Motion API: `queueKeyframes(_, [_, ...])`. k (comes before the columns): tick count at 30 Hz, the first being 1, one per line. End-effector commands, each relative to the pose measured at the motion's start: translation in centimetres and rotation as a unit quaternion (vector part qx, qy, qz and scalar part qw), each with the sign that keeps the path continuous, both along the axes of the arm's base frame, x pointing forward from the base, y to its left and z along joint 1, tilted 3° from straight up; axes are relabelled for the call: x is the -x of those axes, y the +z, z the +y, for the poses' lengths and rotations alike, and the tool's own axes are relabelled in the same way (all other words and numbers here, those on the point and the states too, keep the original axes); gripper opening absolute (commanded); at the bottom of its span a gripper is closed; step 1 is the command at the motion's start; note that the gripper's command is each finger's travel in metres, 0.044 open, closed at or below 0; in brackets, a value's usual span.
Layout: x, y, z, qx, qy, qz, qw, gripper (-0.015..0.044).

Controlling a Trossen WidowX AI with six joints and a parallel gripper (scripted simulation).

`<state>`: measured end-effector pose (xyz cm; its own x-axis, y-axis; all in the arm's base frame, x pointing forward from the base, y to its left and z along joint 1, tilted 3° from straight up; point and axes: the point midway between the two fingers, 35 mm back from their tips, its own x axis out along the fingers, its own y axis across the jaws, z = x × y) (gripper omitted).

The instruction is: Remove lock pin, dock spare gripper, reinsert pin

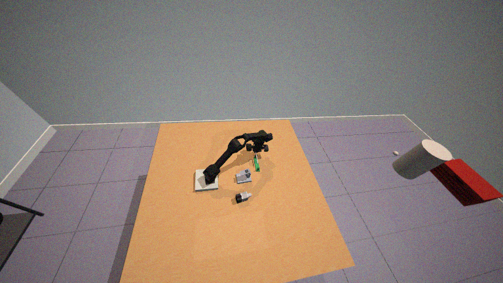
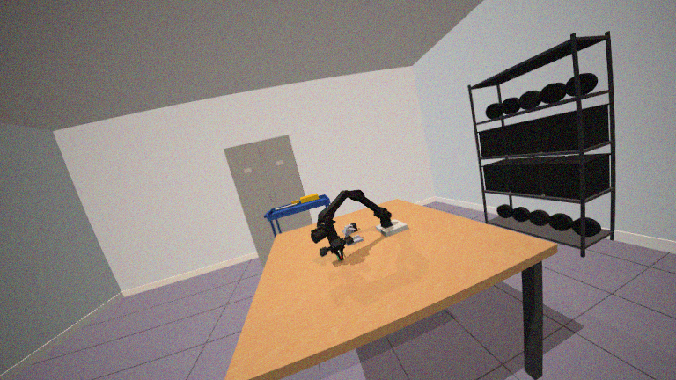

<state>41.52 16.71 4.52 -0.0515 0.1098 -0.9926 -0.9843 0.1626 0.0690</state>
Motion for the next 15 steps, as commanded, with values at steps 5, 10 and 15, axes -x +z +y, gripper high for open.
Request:
queueKeyframes(5, [0.01,-0.05,-0.03,0.000,0.002,0.000,1.000,0.0000])
queueKeyframes(10, [0.01,-0.05,-0.03,0.000,0.002,0.000,1.000,0.0000])
queueKeyframes(15, [0.02,-0.03,-0.01,0.000,0.000,0.000,1.000,0.0053])
